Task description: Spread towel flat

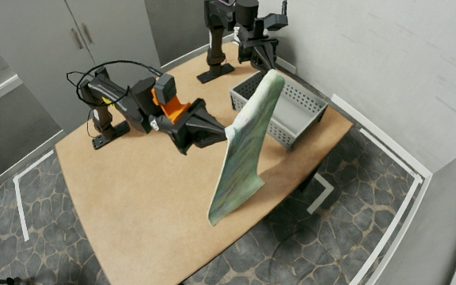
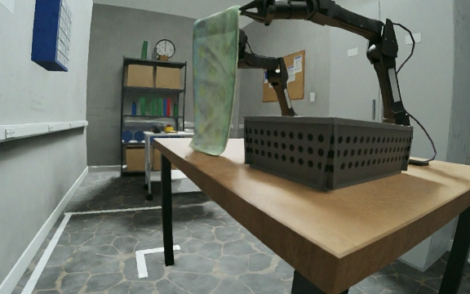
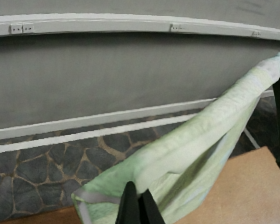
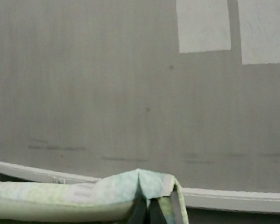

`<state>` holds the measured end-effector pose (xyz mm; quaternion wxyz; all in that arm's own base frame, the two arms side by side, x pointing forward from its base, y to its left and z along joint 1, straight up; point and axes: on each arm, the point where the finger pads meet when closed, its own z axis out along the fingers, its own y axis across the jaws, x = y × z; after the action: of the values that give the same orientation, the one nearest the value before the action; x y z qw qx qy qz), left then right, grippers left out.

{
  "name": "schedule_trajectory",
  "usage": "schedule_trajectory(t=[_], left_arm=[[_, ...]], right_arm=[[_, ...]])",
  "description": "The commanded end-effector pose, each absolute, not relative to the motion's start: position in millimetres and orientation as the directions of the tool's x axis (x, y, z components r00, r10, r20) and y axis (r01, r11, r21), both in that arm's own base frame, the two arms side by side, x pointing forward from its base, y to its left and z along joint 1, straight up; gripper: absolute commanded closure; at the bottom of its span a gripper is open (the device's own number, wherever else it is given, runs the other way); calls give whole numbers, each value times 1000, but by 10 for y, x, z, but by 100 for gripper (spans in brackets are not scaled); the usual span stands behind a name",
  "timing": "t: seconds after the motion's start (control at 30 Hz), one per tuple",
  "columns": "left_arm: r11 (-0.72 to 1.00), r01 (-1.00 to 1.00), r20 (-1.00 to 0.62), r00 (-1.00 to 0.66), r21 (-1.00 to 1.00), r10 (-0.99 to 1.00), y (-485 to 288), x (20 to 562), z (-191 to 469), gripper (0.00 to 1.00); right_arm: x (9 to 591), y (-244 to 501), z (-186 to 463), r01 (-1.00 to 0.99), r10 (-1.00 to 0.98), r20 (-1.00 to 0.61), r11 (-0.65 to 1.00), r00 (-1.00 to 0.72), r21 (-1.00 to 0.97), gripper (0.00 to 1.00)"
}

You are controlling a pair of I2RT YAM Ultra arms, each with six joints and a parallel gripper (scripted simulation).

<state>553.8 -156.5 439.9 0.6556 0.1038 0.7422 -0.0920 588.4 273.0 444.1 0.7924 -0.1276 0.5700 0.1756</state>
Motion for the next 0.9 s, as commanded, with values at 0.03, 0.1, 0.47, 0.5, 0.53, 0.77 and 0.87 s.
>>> schedule_trajectory(t=[0.03,0.1,0.47,0.5,0.53,0.77,0.87], left_arm=[[967,256,-999,-44,1,12,-1471,5437,4690,100],[967,256,-999,-40,1,11,-1470,5434,4707,100],[967,255,-999,-52,1,14,-1469,5431,4682,100],[967,255,-999,-52,1,14,-1469,5431,4682,100],[967,255,-999,-52,1,14,-1469,5431,4682,100],[967,255,-999,-52,1,14,-1469,5431,4682,100],[967,255,-999,-52,1,14,-1469,5431,4682,100]], right_arm=[[5812,2558,4635,-398,138,-941,917,309,4,100],[5804,2554,4665,-398,142,-938,917,317,4,100],[5804,2554,4664,-398,142,-938,917,317,4,100],[5804,2554,4664,-398,142,-938,917,317,4,100],[5804,2554,4664,-398,142,-938,917,317,4,100],[5804,2554,4664,-398,142,-938,917,317,4,100],[5804,2554,4664,-398,142,-938,917,317,4,100]])
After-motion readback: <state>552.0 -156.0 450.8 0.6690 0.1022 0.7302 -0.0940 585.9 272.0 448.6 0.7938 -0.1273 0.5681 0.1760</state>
